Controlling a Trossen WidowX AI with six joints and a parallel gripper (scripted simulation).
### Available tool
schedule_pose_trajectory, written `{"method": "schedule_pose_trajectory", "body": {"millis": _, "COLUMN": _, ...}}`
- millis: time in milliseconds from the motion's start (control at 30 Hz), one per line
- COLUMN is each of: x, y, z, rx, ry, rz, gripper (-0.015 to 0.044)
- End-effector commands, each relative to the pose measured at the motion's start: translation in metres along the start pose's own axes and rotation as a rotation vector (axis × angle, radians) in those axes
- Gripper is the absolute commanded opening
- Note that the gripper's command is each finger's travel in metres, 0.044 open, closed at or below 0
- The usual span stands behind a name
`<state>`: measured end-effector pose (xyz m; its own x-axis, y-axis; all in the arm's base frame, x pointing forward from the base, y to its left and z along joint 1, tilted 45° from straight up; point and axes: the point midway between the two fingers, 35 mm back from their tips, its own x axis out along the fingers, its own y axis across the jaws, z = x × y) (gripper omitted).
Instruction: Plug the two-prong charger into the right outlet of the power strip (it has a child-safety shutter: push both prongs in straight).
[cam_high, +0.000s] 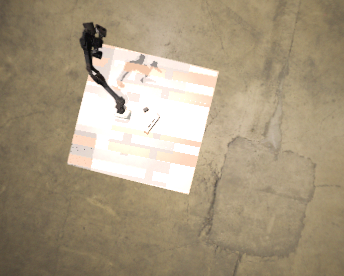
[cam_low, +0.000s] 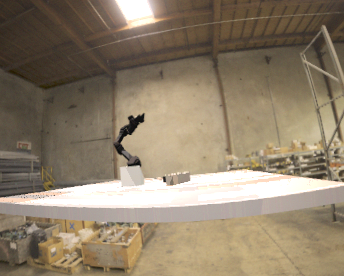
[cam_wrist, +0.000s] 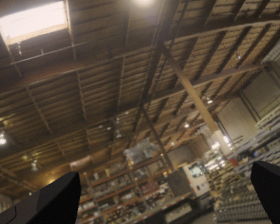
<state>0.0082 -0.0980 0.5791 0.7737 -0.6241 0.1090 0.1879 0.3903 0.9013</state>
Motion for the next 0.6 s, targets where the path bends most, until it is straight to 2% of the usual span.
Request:
{"method": "schedule_pose_trajectory", "body": {"millis": 0, "x": 0.001, "y": 0.000, "z": -0.001, "rx": -0.006, "ry": 0.003, "rz": -0.001, "gripper": 0.0426}}
{"method": "schedule_pose_trajectory", "body": {"millis": 33, "x": 0.003, "y": 0.000, "z": -0.004, "rx": -0.022, "ry": 0.010, "rz": -0.004, "gripper": 0.0440}}
{"method": "schedule_pose_trajectory", "body": {"millis": 567, "x": 0.069, "y": -0.009, "z": -0.106, "rx": -0.521, "ry": 0.289, "rz": -0.085, "gripper": 0.0440}}
